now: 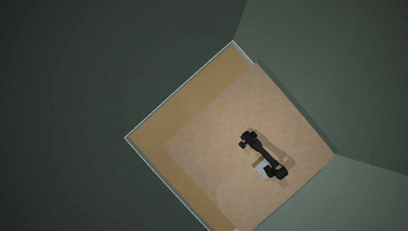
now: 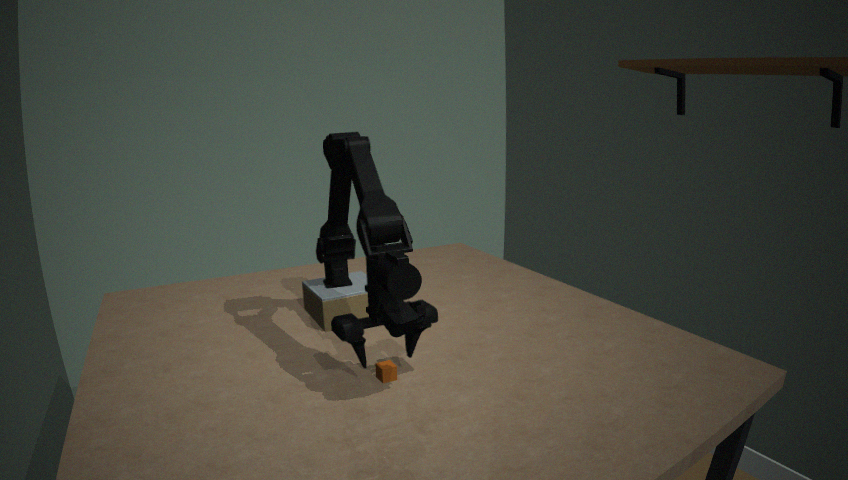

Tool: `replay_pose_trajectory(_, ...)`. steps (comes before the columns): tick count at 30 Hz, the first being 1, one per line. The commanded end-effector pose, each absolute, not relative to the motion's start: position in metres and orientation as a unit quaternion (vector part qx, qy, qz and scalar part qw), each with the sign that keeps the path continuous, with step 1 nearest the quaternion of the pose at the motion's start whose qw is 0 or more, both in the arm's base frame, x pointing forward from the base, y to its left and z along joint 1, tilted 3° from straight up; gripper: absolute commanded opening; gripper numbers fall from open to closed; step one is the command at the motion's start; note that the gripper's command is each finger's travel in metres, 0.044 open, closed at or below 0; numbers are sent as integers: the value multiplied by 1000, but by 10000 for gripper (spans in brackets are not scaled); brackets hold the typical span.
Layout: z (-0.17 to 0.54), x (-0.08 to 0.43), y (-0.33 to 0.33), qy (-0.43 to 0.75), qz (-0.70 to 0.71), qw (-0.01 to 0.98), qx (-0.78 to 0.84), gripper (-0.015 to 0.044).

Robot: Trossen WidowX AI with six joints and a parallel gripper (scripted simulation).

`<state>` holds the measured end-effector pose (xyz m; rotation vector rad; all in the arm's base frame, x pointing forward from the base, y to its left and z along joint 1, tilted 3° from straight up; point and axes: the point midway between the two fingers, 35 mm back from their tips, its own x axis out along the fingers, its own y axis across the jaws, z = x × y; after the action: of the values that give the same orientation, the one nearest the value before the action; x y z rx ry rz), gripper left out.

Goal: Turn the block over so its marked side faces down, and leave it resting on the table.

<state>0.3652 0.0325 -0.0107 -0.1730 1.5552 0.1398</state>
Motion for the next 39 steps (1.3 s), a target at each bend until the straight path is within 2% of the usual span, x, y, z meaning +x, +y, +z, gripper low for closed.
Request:
replay_pose_trajectory(1, -23, 361, 31, 706, 61, 701, -79, 440)
replay_pose_trajectory(12, -36, 361, 31, 706, 61, 701, -79, 440)
replay_pose_trajectory(25, -36, 361, 31, 706, 61, 701, -79, 99)
replay_pose_trajectory(39, -36, 361, 31, 706, 61, 701, -79, 5)
